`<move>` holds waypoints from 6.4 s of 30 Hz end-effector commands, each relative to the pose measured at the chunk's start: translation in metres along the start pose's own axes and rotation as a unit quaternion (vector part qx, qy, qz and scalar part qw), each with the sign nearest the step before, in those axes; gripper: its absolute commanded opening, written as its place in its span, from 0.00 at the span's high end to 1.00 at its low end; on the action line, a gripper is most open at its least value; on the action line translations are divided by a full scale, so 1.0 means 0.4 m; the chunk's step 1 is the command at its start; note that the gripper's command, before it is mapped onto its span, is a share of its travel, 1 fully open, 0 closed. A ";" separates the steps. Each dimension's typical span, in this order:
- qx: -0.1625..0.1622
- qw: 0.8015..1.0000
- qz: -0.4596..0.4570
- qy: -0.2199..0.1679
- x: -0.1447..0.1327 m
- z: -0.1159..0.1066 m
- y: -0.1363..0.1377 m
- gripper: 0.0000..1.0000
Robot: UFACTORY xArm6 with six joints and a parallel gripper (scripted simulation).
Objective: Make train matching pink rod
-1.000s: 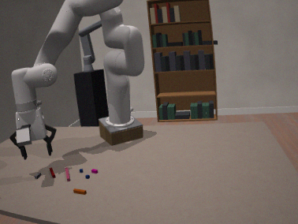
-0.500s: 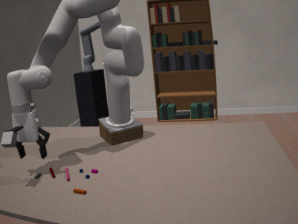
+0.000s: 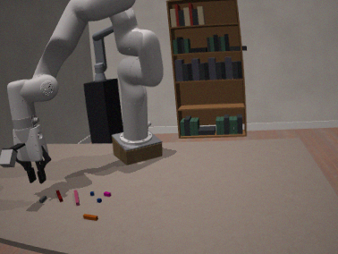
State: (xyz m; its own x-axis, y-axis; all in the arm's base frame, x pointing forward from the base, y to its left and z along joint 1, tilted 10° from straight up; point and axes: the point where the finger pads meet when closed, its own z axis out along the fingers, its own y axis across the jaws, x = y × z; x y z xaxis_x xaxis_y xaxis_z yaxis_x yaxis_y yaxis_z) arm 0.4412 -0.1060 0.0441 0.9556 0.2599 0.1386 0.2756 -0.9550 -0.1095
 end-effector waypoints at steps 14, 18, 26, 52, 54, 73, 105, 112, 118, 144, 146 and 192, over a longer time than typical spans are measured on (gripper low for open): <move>-0.001 1.000 0.000 0.002 0.003 -0.003 0.002 0.76; -0.001 1.000 0.000 0.002 0.003 -0.003 0.002 0.76; -0.001 1.000 0.000 0.002 0.003 -0.003 0.002 0.76; -0.001 1.000 0.000 0.002 0.003 0.032 0.002 0.76; -0.001 1.000 0.000 0.002 0.004 0.039 0.002 0.76; -0.001 1.000 0.000 0.002 0.004 0.104 0.003 0.76; -0.001 1.000 0.000 0.002 0.004 0.127 0.003 0.76; -0.001 1.000 0.000 0.002 0.004 0.127 0.003 0.76; -0.001 1.000 0.000 0.002 0.004 0.127 0.003 0.76; -0.001 1.000 0.000 0.002 0.007 0.127 0.005 0.76; -0.001 1.000 0.000 0.002 0.007 0.127 0.005 0.76; -0.001 1.000 0.000 0.002 0.007 0.136 0.005 0.76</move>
State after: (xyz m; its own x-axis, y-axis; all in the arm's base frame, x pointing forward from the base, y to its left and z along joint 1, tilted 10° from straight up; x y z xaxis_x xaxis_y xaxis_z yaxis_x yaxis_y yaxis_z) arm 0.4487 -0.0991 -0.0089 0.9557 0.2596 0.1387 0.2753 -0.9551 -0.1095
